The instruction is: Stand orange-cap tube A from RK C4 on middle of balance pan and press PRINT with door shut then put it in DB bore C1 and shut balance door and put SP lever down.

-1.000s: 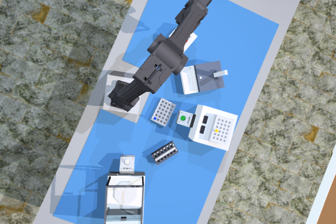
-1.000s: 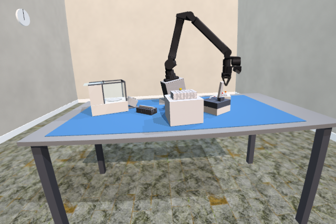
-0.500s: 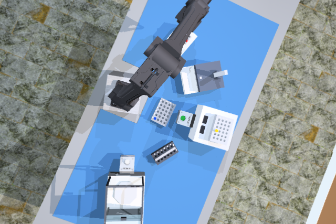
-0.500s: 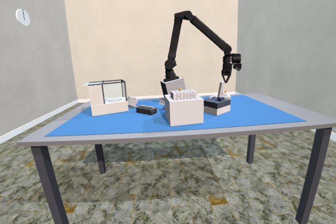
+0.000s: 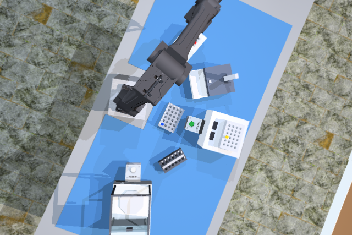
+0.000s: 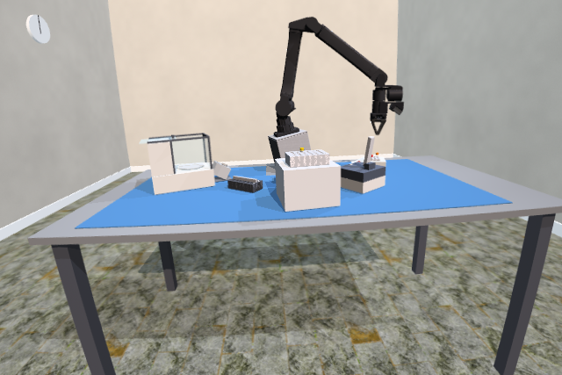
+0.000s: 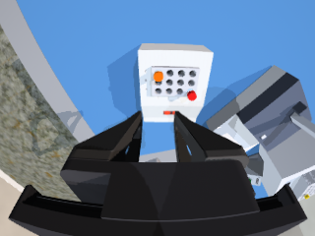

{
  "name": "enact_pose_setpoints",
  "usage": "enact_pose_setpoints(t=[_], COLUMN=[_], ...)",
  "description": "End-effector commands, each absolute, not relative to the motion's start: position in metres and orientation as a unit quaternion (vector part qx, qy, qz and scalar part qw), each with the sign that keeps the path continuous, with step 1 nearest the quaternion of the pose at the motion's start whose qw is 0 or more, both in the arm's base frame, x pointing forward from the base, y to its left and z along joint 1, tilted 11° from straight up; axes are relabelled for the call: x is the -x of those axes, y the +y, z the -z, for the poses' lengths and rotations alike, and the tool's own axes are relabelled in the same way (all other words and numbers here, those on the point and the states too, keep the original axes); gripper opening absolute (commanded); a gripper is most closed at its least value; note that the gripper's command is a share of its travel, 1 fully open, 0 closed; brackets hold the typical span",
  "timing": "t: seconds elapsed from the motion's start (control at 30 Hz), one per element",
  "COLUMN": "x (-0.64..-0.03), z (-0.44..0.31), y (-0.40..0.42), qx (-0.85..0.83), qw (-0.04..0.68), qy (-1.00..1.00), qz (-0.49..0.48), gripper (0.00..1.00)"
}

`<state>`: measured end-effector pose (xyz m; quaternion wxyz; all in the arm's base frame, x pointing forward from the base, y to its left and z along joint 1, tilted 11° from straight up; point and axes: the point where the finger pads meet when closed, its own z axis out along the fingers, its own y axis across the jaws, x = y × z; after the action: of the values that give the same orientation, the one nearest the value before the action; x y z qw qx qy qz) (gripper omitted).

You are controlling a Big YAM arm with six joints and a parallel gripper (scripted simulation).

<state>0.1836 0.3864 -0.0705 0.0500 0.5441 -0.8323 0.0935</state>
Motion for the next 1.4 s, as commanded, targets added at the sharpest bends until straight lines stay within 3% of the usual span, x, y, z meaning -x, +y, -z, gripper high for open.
enact_pose_setpoints(t=[0.0,1.37], x=[-0.19,-0.189], z=[0.045,-0.016], y=[0.422,0.432], qx=[-0.544,-0.543], qw=[0.021,0.019], qy=[-0.836,-0.837], qz=[-0.073,-0.071], gripper=[0.3,0.3])
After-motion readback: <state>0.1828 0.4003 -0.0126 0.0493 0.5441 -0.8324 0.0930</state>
